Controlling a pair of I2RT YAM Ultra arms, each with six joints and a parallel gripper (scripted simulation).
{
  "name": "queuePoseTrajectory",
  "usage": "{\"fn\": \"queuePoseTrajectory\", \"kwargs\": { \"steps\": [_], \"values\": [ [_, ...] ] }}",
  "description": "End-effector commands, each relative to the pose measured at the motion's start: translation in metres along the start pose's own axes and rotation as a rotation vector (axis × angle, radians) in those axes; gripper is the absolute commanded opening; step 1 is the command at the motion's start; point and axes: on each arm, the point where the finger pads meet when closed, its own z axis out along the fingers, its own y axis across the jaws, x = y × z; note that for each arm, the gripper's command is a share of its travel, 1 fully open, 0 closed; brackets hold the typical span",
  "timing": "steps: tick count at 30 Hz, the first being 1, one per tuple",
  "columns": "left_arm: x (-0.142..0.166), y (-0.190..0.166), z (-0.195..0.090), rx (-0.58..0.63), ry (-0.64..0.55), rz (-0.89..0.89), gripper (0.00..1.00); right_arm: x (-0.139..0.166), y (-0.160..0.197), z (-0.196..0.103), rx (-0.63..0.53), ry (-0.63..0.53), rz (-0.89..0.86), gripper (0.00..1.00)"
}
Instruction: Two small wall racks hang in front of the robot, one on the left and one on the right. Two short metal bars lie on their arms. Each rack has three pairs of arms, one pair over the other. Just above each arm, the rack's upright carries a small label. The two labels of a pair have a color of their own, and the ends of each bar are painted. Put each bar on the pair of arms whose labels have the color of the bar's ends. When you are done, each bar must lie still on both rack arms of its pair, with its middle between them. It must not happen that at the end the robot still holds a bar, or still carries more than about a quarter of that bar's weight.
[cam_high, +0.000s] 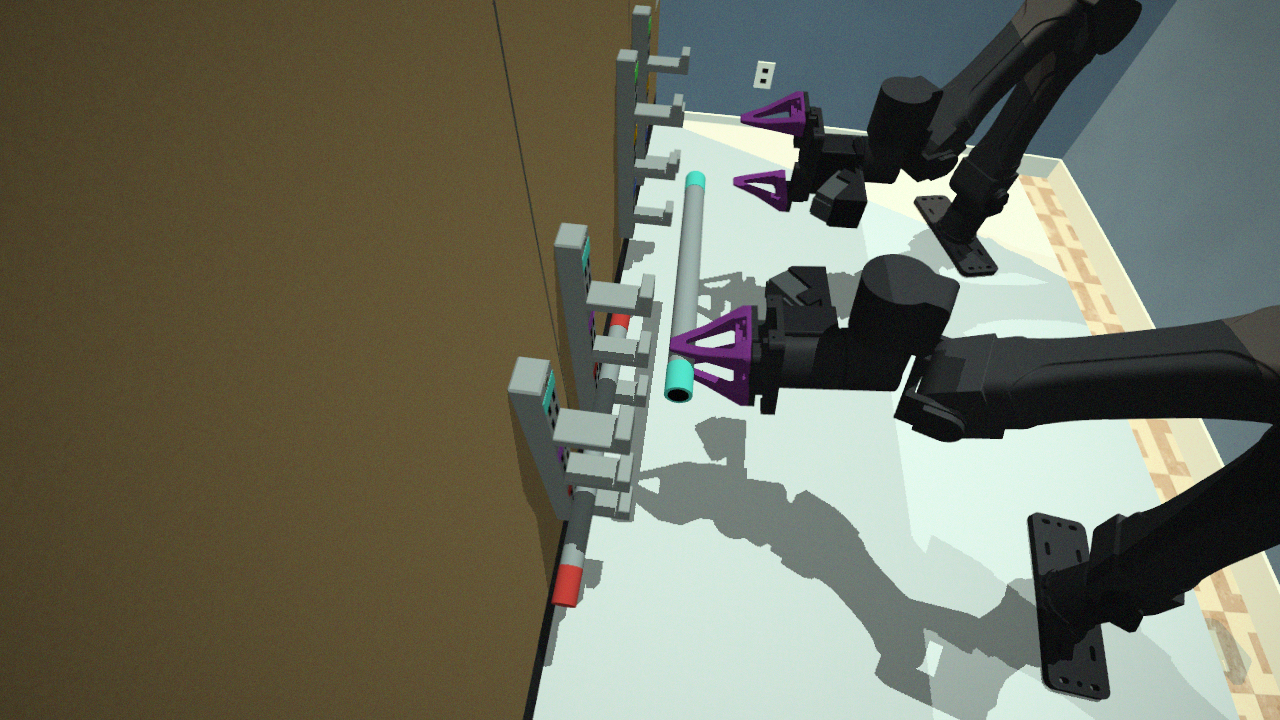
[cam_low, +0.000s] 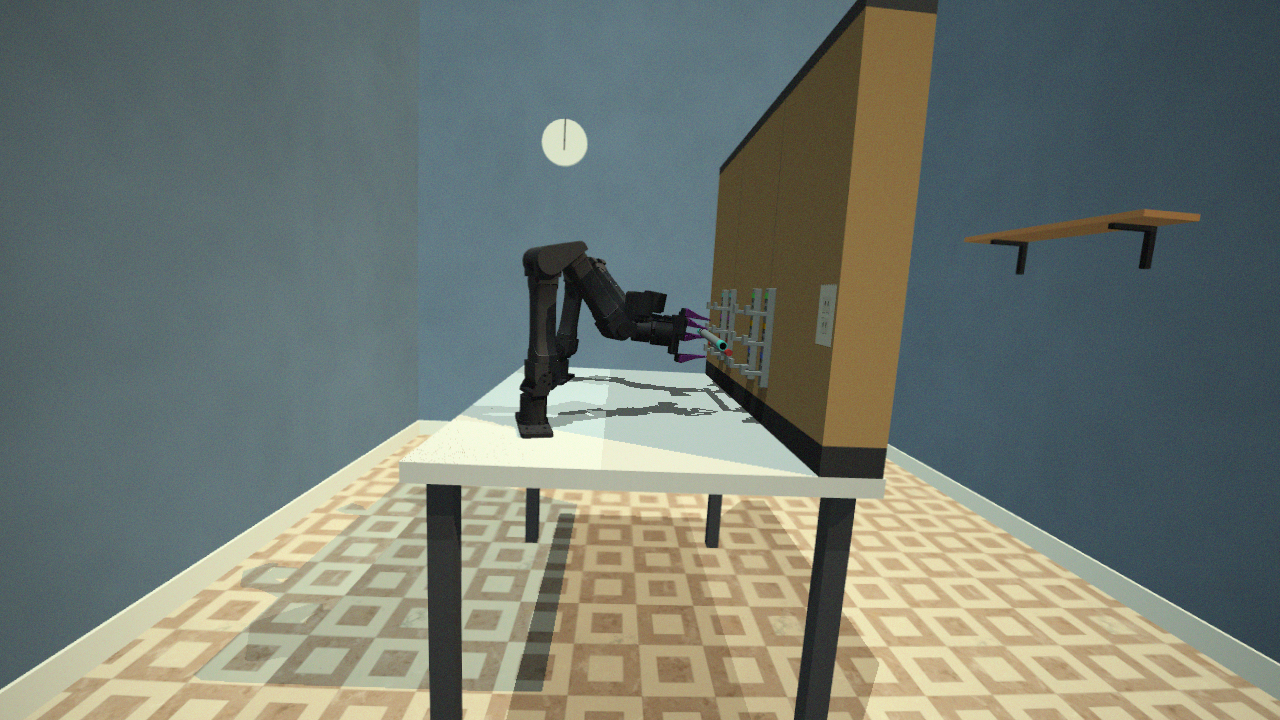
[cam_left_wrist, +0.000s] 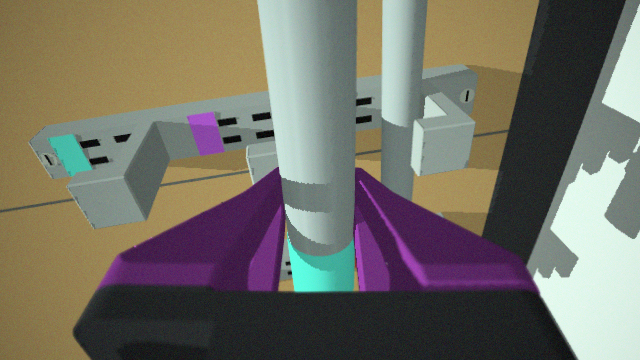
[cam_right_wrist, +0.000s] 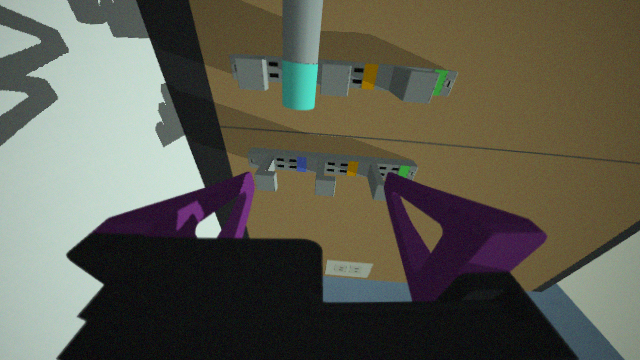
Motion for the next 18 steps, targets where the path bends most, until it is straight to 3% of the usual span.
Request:
{"fn": "queuePoseTrajectory", "kwargs": {
  "steps": [1, 18],
  "values": [
    [0.0012, 0.0649, -0.0043, -0.148, -0.002, -0.098, 0.00, 0.0057, -0.0231, -0.0028, 0.062, 0.003, 0.048, 1.00],
    [0.0003, 0.0632, -0.0018, -0.148, -0.002, -0.098, 0.00, 0.0056, -0.0231, -0.0028, 0.062, 0.003, 0.048, 1.00]
  ]
}}
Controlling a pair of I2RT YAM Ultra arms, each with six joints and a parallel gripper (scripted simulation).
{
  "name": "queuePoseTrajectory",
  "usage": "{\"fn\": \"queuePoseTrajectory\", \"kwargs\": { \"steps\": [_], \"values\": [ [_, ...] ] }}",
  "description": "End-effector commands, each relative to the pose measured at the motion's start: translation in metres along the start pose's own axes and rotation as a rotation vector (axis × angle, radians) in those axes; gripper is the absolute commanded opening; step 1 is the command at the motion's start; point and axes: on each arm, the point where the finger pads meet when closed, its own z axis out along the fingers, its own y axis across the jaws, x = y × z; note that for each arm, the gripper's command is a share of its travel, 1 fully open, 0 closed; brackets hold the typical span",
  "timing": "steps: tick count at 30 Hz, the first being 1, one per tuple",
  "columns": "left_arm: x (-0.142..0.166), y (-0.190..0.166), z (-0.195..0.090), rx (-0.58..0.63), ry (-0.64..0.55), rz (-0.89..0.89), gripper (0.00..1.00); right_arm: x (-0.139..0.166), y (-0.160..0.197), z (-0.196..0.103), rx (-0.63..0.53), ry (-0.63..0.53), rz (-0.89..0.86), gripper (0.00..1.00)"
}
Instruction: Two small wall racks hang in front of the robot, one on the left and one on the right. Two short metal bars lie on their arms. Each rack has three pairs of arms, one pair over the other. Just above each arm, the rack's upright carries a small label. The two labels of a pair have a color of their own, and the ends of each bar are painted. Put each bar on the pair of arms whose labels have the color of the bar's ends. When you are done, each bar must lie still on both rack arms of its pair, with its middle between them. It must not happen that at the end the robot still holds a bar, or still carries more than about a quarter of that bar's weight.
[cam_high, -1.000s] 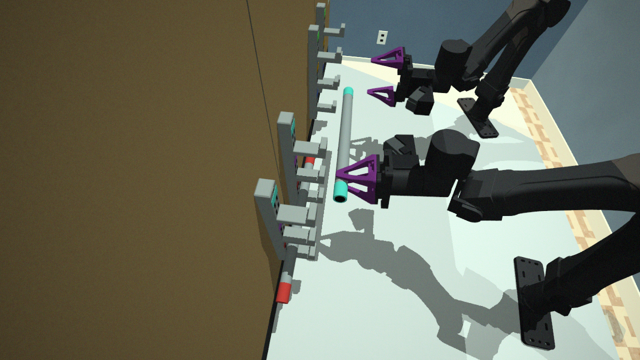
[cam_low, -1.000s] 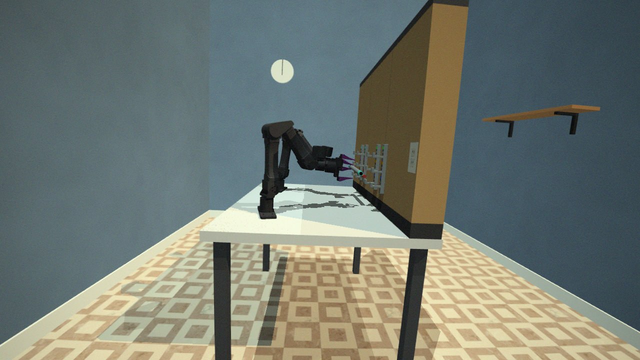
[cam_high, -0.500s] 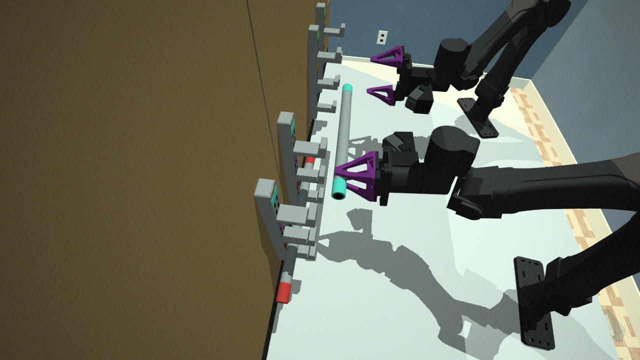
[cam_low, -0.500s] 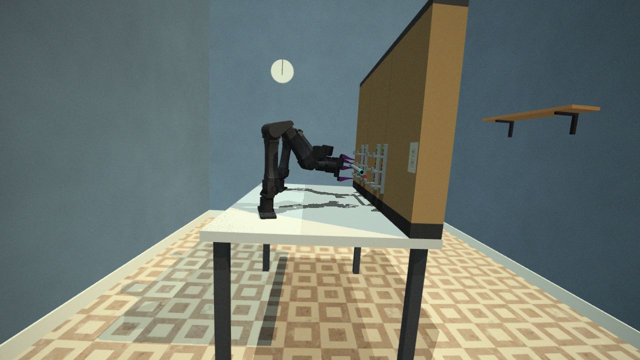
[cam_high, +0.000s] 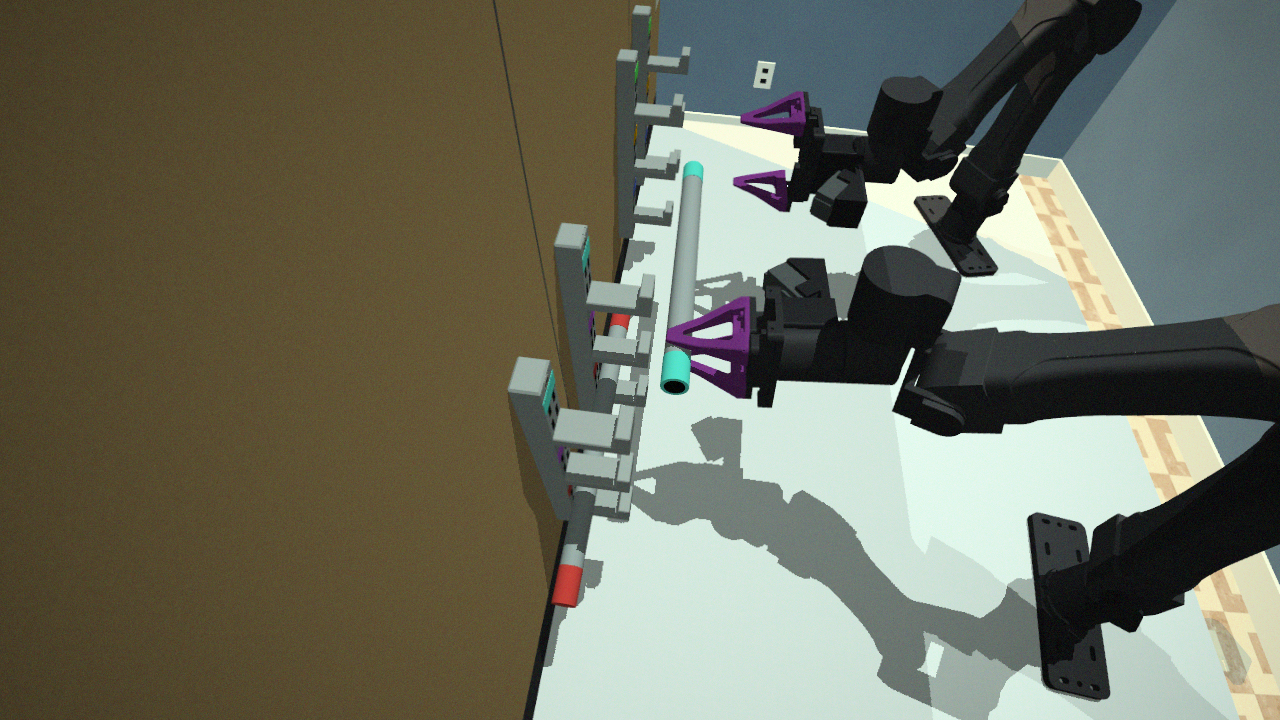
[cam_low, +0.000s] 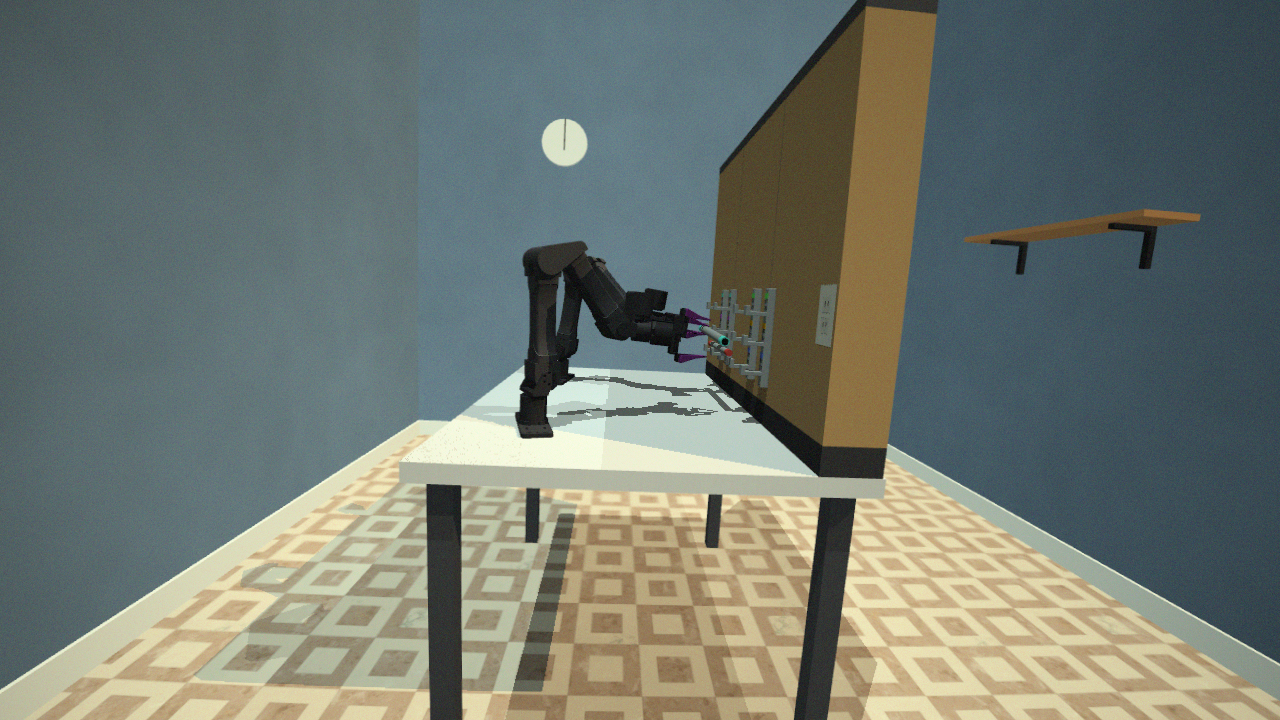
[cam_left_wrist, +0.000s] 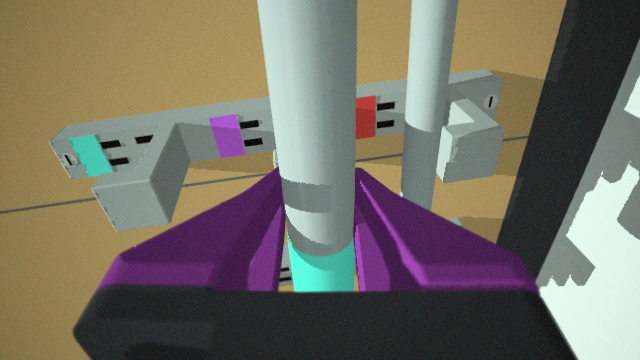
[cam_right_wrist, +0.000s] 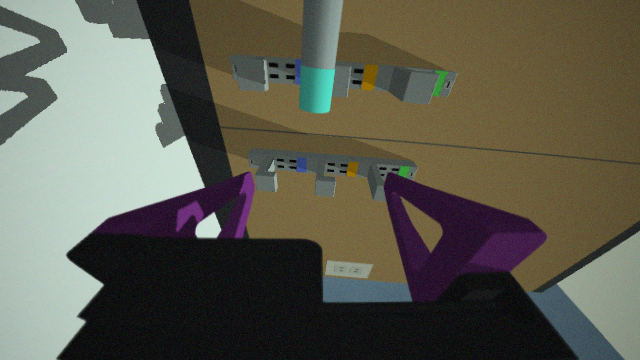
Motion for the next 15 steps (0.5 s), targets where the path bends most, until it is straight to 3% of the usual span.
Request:
{"fn": "queuePoseTrajectory", "kwargs": {
  "steps": [1, 15],
  "values": [
    [0.0008, 0.0515, -0.0036, -0.132, -0.002, -0.090, 0.00, 0.0061, -0.0231, -0.0028, 0.062, 0.006, 0.048, 1.00],
    [0.0007, 0.0442, -0.0033, -0.132, -0.002, -0.090, 0.00, 0.0061, -0.0231, -0.0028, 0.062, 0.006, 0.048, 1.00]
  ]
}}
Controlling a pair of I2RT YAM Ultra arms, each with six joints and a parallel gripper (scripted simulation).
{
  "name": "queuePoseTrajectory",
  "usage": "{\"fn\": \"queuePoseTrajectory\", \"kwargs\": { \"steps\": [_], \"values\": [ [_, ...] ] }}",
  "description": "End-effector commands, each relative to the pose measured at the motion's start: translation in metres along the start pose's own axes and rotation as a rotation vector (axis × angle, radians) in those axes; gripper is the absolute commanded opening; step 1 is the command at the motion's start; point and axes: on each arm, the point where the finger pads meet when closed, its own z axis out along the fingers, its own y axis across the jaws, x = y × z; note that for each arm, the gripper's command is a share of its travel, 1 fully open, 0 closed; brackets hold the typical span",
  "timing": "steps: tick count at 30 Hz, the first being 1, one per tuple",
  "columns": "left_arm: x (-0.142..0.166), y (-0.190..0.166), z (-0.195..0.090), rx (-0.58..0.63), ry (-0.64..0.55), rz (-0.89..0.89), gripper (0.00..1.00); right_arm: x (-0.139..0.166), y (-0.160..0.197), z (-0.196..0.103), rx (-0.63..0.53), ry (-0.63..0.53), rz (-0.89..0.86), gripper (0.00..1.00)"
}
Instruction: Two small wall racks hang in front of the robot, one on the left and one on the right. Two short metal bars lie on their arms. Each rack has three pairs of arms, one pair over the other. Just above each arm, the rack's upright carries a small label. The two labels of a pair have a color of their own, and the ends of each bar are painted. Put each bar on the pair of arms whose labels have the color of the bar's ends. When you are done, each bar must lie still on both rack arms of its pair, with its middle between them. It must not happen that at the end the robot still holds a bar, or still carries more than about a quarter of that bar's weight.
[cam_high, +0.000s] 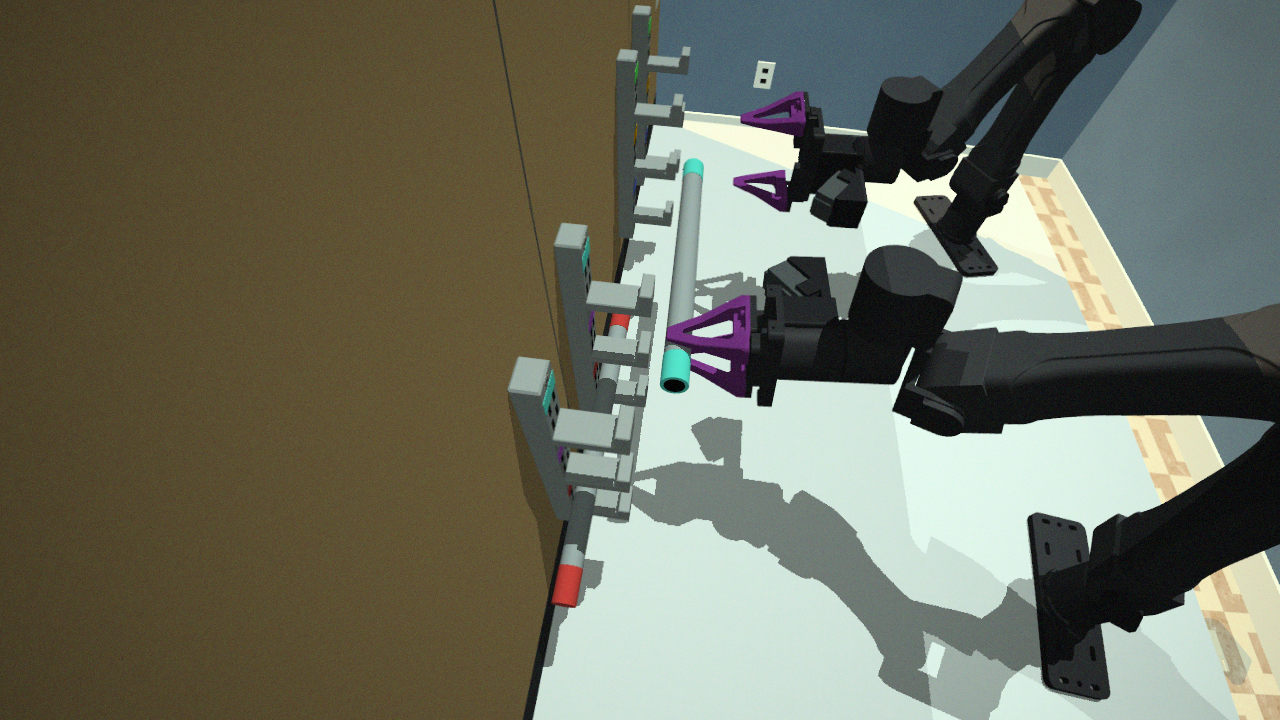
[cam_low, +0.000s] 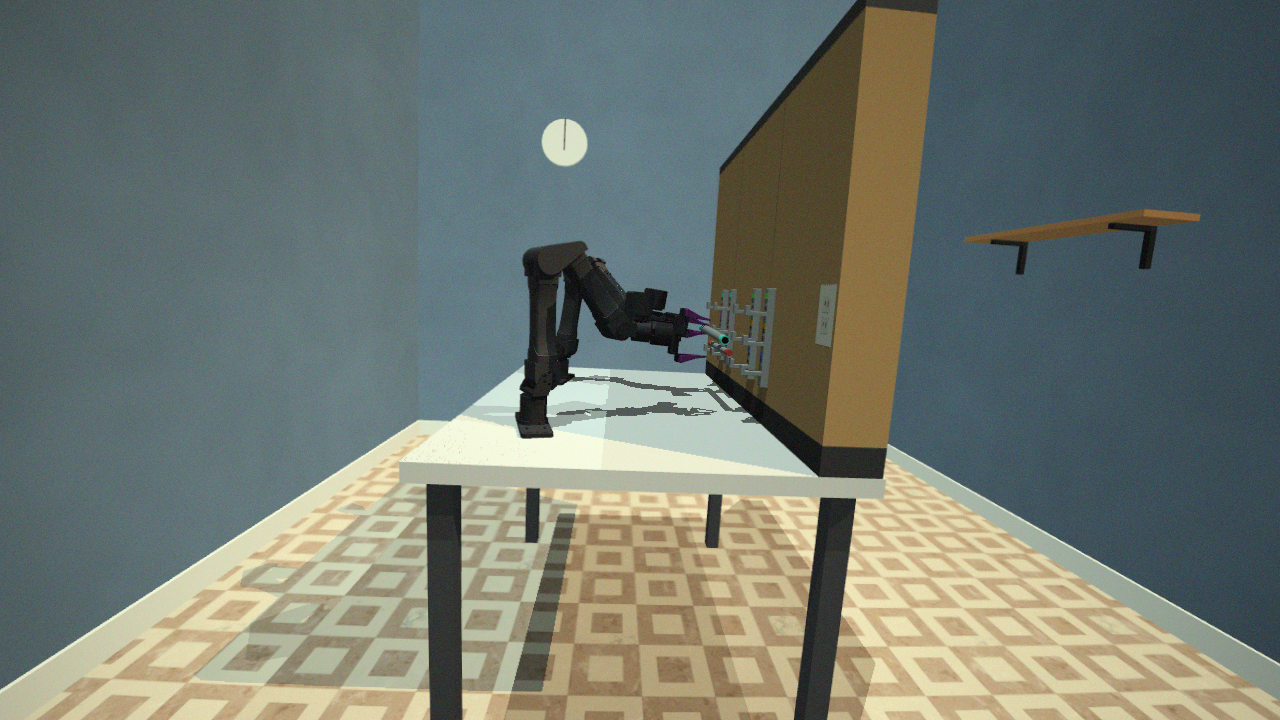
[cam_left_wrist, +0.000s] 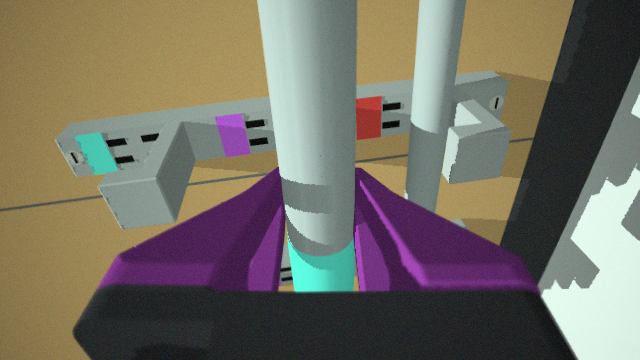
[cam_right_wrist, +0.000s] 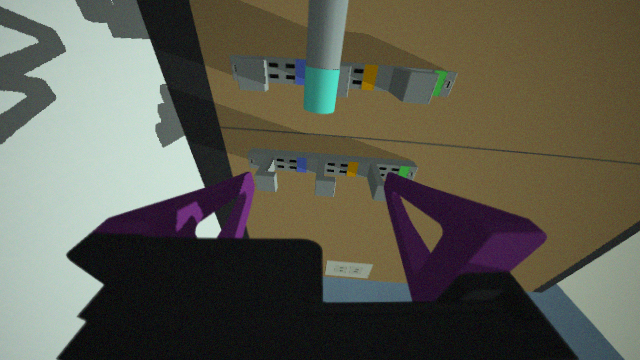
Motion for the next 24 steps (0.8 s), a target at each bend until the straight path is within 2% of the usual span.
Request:
{"fn": "queuePoseTrajectory", "kwargs": {
  "steps": [1, 24],
  "values": [
    [0.000, 0.041, -0.003, -0.122, -0.002, -0.086, 0.00, 0.006, -0.023, -0.003, 0.062, 0.006, 0.048, 1.00],
    [0.001, 0.027, -0.003, -0.122, -0.002, -0.086, 0.00, 0.006, -0.023, -0.003, 0.062, 0.006, 0.048, 1.00]
  ]
}}
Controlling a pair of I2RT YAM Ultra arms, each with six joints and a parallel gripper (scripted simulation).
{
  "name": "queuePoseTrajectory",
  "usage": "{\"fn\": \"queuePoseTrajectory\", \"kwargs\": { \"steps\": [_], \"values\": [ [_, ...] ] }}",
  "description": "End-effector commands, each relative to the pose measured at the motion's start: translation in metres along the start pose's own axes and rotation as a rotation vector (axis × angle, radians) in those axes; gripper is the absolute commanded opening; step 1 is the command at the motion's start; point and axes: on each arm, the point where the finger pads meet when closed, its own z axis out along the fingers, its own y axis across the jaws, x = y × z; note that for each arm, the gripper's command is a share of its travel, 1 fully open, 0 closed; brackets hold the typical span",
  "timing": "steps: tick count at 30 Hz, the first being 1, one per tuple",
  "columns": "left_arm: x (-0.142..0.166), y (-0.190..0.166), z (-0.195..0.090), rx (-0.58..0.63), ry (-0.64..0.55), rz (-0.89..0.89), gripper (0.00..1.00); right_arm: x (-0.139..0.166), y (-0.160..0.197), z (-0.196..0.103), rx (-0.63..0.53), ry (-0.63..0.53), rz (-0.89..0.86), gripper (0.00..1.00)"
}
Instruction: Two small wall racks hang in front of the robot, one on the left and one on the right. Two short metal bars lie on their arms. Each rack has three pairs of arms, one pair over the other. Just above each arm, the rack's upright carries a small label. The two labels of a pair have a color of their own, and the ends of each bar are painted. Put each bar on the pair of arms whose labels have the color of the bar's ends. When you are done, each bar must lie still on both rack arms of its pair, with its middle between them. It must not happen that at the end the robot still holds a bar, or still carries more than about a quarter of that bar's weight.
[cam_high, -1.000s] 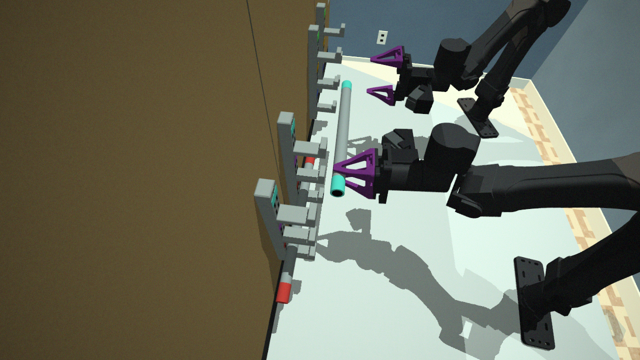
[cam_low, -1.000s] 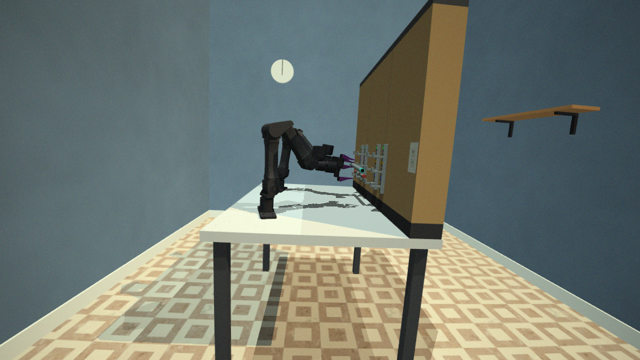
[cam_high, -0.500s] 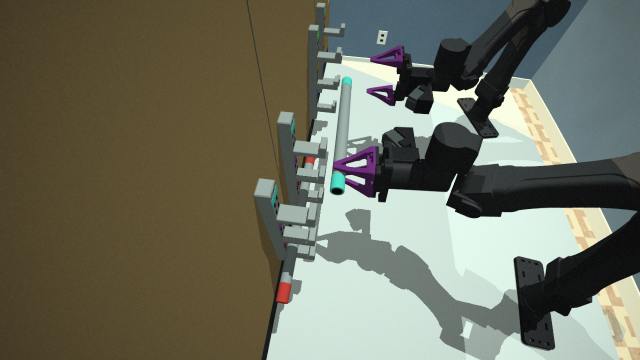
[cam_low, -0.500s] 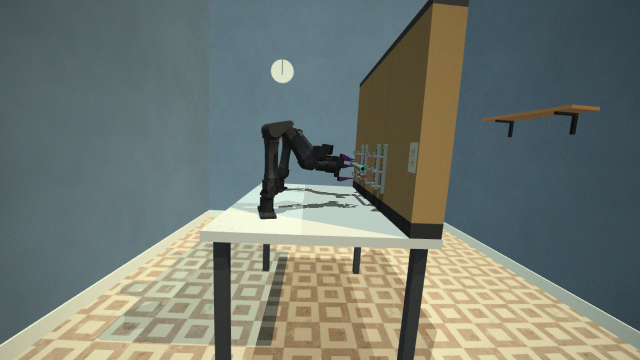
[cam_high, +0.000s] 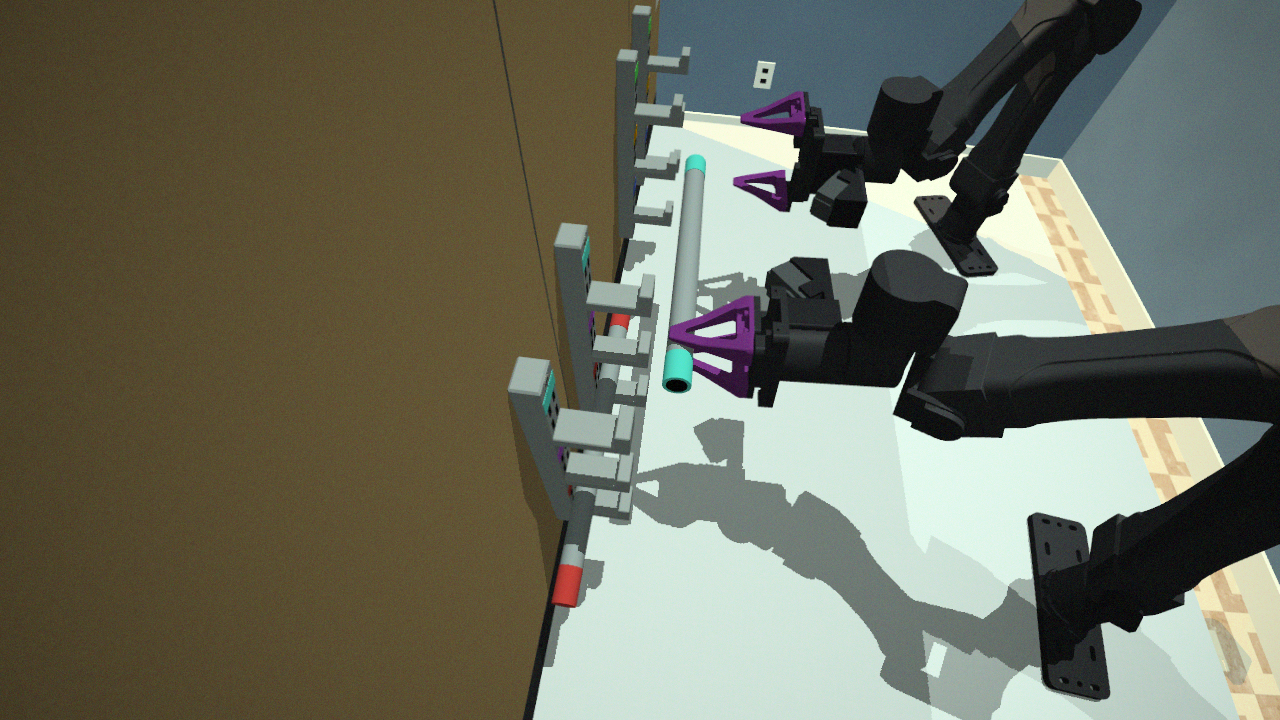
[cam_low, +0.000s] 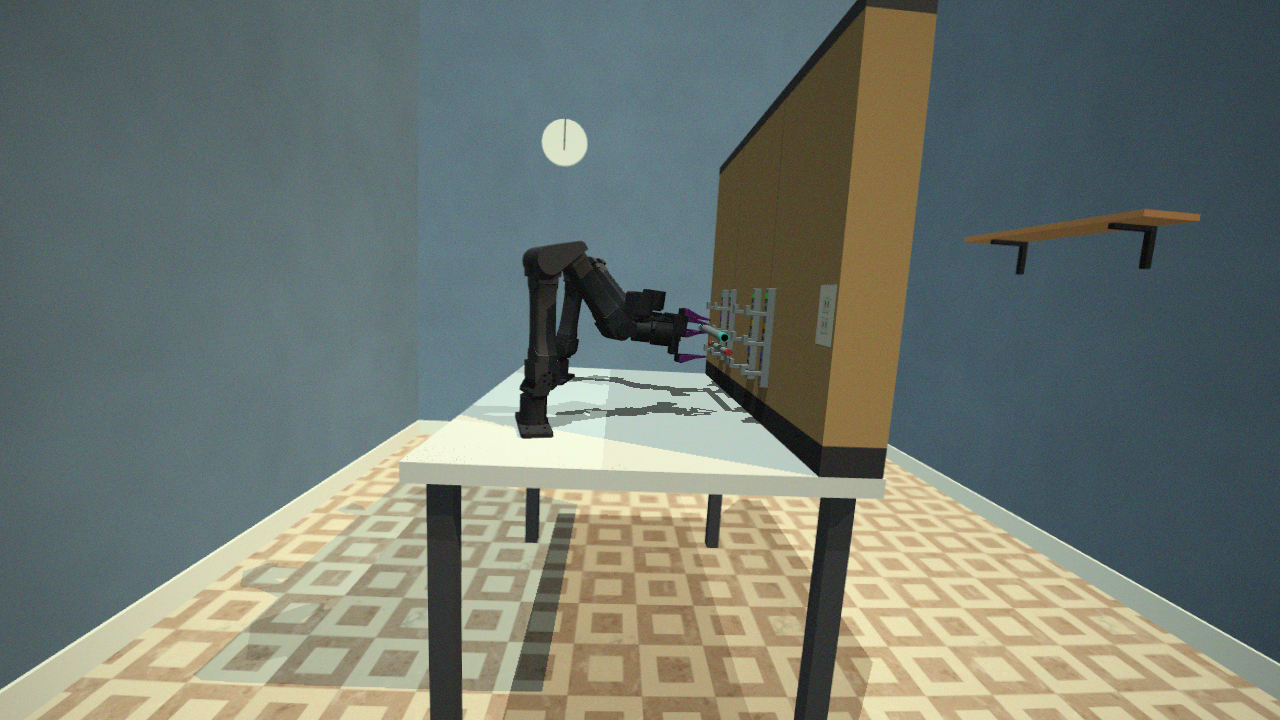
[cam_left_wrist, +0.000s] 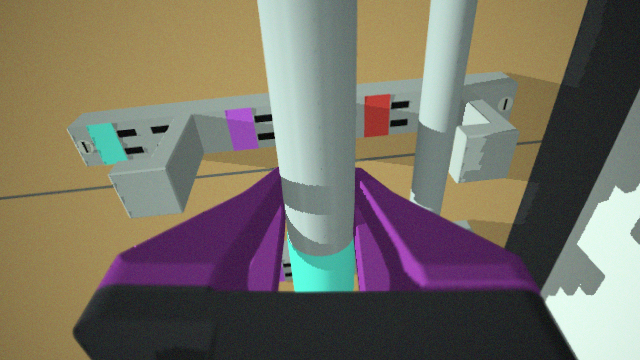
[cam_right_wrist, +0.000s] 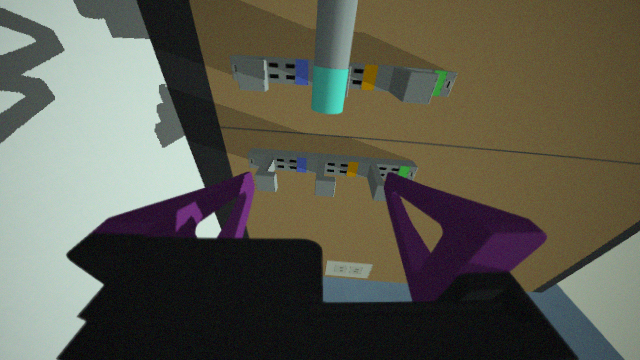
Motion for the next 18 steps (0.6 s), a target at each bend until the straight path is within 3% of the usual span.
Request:
{"fn": "queuePoseTrajectory", "kwargs": {
  "steps": [1, 18],
  "values": [
    [-0.0008, 0.0242, -0.0002, -0.093, -0.003, -0.072, 0.00, 0.0061, -0.0231, -0.0028, 0.062, 0.006, 0.048, 1.00],
    [-0.0019, 0.0145, 0.0021, -0.093, -0.003, -0.072, 0.00, 0.0061, -0.0231, -0.0028, 0.062, 0.006, 0.048, 1.00]
  ]
}}
